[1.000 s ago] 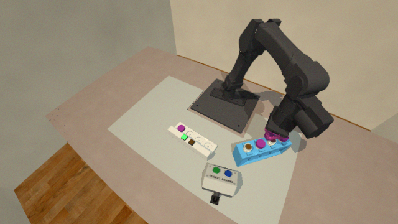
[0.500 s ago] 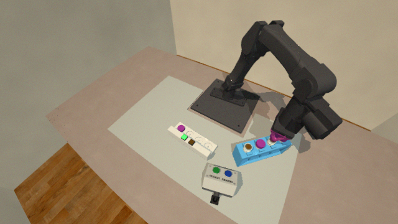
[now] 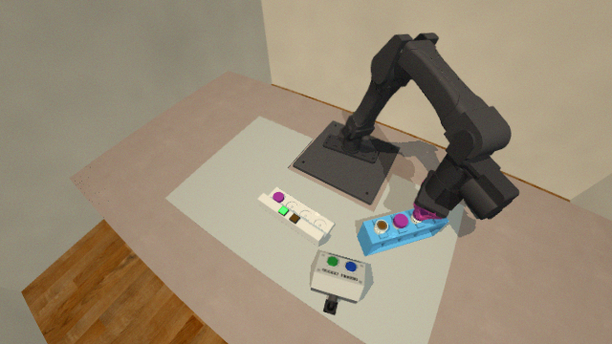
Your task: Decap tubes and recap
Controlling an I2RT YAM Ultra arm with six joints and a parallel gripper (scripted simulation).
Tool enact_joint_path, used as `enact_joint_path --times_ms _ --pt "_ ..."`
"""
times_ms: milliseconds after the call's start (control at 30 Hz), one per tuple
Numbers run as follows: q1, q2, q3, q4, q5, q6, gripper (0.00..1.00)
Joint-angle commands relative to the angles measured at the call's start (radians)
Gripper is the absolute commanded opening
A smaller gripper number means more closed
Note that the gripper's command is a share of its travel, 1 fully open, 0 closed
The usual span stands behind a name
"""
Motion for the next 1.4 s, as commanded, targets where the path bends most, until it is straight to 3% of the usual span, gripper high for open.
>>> enact_joint_path --times_ms 0,1367 --pt "0.001 -0.007 0.003 0.001 0.0 0.003 0.0" --pt "0.004 -0.008 -0.037 0.041 0.0 0.006 0.0"
